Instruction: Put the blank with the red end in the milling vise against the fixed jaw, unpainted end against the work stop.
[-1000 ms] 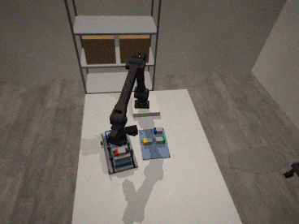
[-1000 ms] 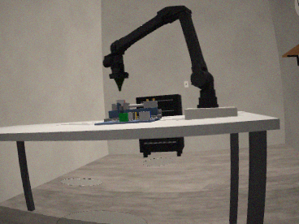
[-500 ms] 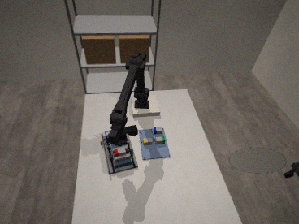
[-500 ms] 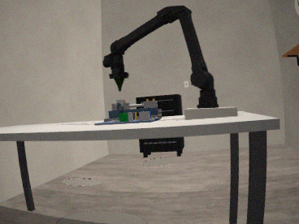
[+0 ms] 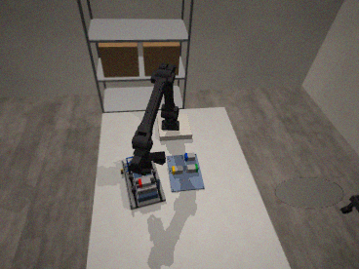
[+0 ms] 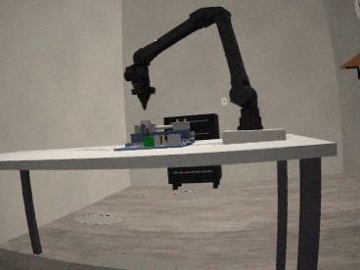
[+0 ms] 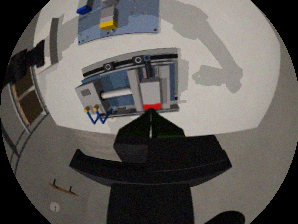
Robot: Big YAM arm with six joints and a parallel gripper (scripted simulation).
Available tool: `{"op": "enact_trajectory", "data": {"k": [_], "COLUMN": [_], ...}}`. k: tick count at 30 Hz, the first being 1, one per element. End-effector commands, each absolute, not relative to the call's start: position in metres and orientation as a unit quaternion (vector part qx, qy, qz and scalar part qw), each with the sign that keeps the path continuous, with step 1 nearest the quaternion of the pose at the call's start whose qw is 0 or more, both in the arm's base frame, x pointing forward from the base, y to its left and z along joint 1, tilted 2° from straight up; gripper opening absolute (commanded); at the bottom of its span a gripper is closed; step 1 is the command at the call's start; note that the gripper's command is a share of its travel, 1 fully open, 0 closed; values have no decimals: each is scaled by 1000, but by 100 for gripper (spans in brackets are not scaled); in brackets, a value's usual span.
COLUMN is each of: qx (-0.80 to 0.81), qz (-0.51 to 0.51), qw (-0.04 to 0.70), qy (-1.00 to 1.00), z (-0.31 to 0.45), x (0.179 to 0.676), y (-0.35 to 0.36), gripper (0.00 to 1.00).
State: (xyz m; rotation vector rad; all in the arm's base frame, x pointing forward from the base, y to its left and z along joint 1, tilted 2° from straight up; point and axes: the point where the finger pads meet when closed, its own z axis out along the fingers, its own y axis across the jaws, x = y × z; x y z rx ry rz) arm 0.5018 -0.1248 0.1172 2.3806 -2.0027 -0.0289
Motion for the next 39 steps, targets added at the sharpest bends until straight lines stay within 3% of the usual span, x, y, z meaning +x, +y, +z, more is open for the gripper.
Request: {"op": "enact_trajectory", "data": {"k": [1,29,31,39], "qx": [710,291,251,70], "qz": [6,11,22,11], "qw": [8,2,-18,-1], "qy": [-704,-957,-968,-997], "z": [136,131,147,132], "x": [505,494,512,489], "y": [-129,-134,-136,-136], "gripper": [0,0,0,0]}}
